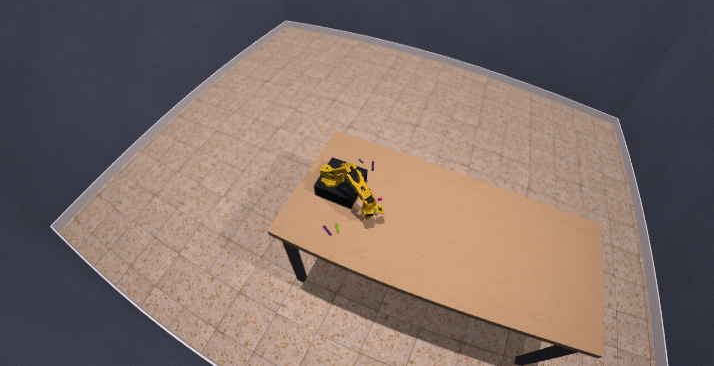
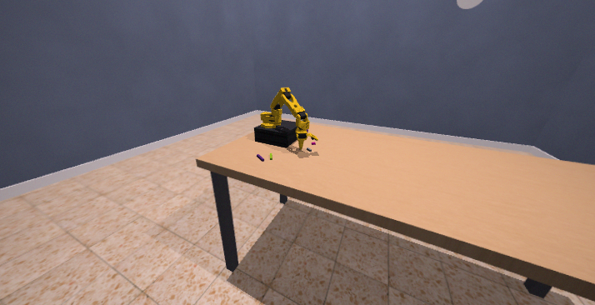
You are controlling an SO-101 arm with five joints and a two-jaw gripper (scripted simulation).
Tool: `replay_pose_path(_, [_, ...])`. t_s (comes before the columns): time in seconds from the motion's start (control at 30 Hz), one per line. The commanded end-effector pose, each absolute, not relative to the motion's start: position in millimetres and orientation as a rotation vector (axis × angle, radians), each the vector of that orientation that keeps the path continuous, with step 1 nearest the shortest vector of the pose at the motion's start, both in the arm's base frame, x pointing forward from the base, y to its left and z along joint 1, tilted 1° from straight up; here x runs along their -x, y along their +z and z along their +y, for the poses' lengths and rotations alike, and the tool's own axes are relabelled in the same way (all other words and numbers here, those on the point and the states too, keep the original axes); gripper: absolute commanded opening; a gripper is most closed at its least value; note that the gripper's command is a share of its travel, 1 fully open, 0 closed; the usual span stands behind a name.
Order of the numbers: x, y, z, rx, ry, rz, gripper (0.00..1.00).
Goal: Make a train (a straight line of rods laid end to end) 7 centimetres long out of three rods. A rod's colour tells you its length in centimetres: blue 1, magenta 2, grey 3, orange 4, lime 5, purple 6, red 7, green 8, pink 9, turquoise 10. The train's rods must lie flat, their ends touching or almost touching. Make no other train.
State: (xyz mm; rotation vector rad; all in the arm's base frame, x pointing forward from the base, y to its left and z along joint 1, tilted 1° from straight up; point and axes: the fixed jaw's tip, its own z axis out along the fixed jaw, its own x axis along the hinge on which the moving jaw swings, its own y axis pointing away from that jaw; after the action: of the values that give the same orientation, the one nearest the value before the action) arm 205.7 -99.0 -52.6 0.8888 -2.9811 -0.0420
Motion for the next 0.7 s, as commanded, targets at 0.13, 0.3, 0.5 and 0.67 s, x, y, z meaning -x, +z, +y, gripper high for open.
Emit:
replay_pose_path(0.13, [-192,-48,-127,-1.085,-0.003,-2.947,0.0])
replay_pose_path(0.3, [-183,-48,-139,-1.168,-0.001,-2.916,0.0])
replay_pose_path(0.5, [-177,-49,-145,-1.215,-0.001,-2.897,0.0])
replay_pose_path(0.67, [-173,-49,-149,-1.251,0.0,-2.882,0.0])
